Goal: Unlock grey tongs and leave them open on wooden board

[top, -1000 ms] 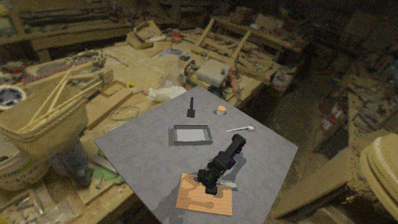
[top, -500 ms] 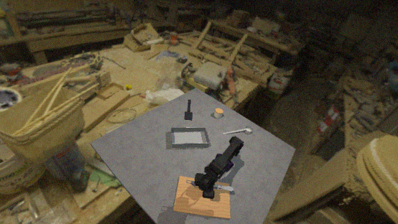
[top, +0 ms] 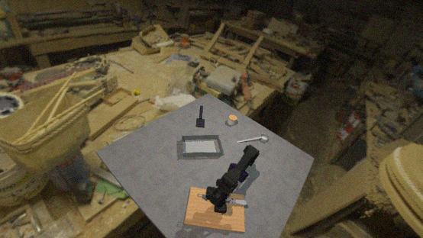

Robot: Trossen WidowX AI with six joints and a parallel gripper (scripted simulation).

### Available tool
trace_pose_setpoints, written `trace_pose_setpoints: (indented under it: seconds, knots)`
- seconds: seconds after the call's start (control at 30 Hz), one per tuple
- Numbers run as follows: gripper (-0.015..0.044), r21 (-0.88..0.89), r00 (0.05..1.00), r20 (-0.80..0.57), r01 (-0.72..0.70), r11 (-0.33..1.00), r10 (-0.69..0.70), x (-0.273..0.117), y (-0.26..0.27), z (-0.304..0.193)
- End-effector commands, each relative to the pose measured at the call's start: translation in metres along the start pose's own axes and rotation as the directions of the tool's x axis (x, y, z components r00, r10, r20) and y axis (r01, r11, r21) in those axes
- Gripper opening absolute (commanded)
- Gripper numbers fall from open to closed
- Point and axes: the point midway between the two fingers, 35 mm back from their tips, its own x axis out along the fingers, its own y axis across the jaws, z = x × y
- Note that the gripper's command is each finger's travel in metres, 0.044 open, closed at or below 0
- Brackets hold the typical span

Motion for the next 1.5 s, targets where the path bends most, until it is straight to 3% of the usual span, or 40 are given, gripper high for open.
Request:
trace_pose_setpoints:
  seconds: [0.0, 1.47]
  knots:
    - [-0.0150, 0.002, 1.000, -0.004, -0.005, 1.000, 0.005, 0.007, 0.001, -0.001]
    - [-0.0150, 0.001, 1.000, -0.005, -0.005, 1.000, 0.005, 0.077, -0.004, -0.004]
